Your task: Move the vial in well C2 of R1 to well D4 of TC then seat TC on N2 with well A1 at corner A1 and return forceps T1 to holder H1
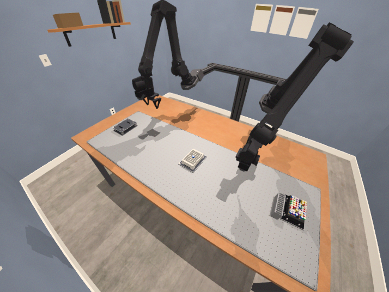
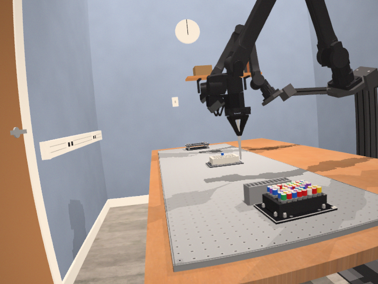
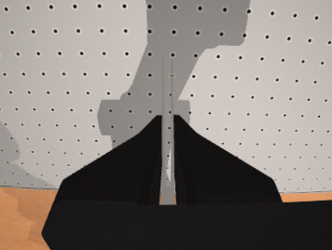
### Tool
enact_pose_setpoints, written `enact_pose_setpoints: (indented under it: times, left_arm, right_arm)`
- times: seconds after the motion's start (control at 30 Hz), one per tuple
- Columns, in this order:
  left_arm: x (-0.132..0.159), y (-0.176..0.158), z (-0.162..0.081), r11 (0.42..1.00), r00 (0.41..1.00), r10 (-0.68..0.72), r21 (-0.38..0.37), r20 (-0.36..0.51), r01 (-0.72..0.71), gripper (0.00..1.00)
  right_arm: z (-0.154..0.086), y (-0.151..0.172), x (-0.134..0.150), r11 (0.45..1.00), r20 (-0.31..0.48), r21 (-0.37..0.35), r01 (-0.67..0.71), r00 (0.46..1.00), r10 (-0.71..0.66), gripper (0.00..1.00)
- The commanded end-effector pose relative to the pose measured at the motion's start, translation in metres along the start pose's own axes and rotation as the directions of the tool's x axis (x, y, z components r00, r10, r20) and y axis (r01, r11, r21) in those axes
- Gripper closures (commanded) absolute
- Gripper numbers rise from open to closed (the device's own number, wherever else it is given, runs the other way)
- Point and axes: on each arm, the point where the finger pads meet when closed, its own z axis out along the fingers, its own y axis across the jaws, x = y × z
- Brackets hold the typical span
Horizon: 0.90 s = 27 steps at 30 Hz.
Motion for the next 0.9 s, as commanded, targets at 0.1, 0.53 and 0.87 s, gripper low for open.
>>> enact_pose_setpoints:
  times: [0.1,0.53,0.87]
  left_arm:
    - [-0.008,0.017,-0.006,1.0,1.0,0.002,-0.005,0.015,-0.002,0.93]
    - [-0.005,0.033,0.002,1.0,1.0,0.008,-0.005,-0.009,-0.008,0.93]
    - [-0.013,0.052,-0.004,1.0,1.0,0.004,-0.005,0.008,-0.004,0.93]
  right_arm:
    - [-0.005,-0.002,-0.011,1.0,0.024,0.002,0.01,1.0,-0.01,0.0]
    - [-0.005,-0.002,-0.011,1.0,0.024,0.002,0.01,1.0,-0.01,0.0]
    - [-0.005,-0.002,-0.011,1.0,0.024,0.002,0.01,1.0,-0.01,0.0]
